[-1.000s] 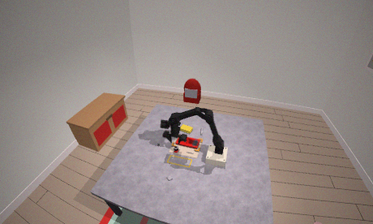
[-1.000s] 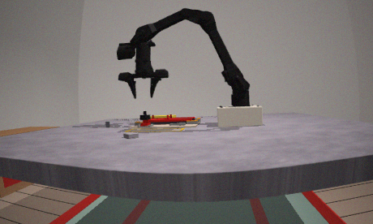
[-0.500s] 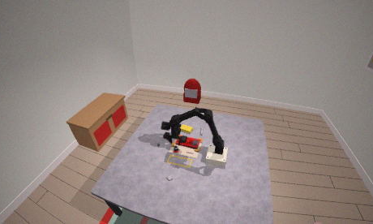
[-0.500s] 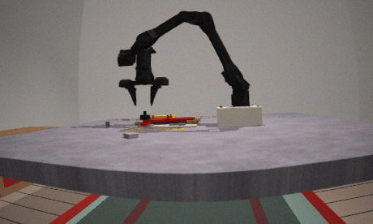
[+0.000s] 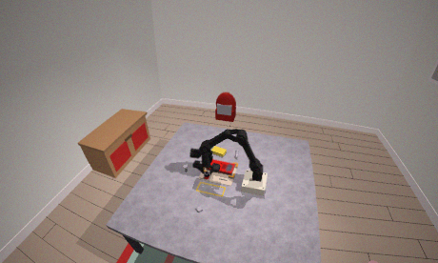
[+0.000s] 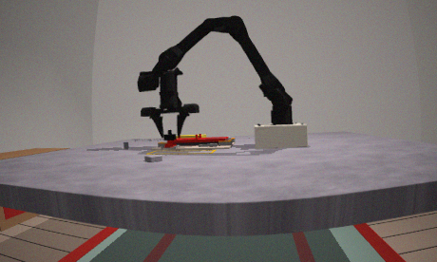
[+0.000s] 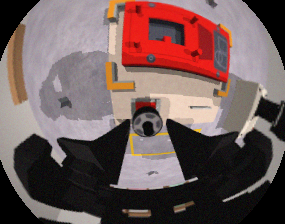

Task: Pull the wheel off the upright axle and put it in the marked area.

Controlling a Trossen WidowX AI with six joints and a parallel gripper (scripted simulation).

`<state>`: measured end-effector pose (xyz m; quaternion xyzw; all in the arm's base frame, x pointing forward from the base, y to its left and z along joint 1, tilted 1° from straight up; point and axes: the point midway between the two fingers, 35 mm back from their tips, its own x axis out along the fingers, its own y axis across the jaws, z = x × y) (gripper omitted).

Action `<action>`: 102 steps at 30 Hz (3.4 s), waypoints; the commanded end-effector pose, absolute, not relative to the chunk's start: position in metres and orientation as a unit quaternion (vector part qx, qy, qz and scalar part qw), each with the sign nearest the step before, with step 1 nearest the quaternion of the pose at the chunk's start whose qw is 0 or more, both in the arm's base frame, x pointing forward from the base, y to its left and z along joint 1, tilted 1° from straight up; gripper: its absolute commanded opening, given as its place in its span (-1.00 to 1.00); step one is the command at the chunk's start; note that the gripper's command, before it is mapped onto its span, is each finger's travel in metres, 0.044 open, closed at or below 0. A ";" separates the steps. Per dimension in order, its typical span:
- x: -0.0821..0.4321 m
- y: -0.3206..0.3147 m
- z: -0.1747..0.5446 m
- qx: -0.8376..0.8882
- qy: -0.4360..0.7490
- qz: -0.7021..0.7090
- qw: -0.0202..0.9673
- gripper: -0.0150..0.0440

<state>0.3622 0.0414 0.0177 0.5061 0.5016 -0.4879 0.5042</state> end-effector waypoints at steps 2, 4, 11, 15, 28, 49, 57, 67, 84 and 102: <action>0.362 0.041 0.018 0.506 0.502 -0.488 0.504 0.28; 0.362 0.041 0.018 0.506 0.502 -0.488 0.504 0.23; 0.362 0.041 0.018 0.506 0.502 -0.488 0.504 0.07; 0.362 0.041 0.019 0.506 0.502 -0.488 0.504 -0.28; 0.362 0.041 0.023 0.506 0.502 -0.488 0.504 -0.49; 0.362 0.041 0.030 0.506 0.501 -0.487 0.505 -0.49; 0.362 0.041 0.032 0.506 0.501 -0.487 0.506 -0.49; 0.362 0.041 0.036 0.507 0.501 -0.487 0.506 -0.49; 0.362 0.041 0.041 0.507 0.500 -0.486 0.507 -0.49; 0.362 0.041 0.047 0.507 0.500 -0.485 0.507 -0.49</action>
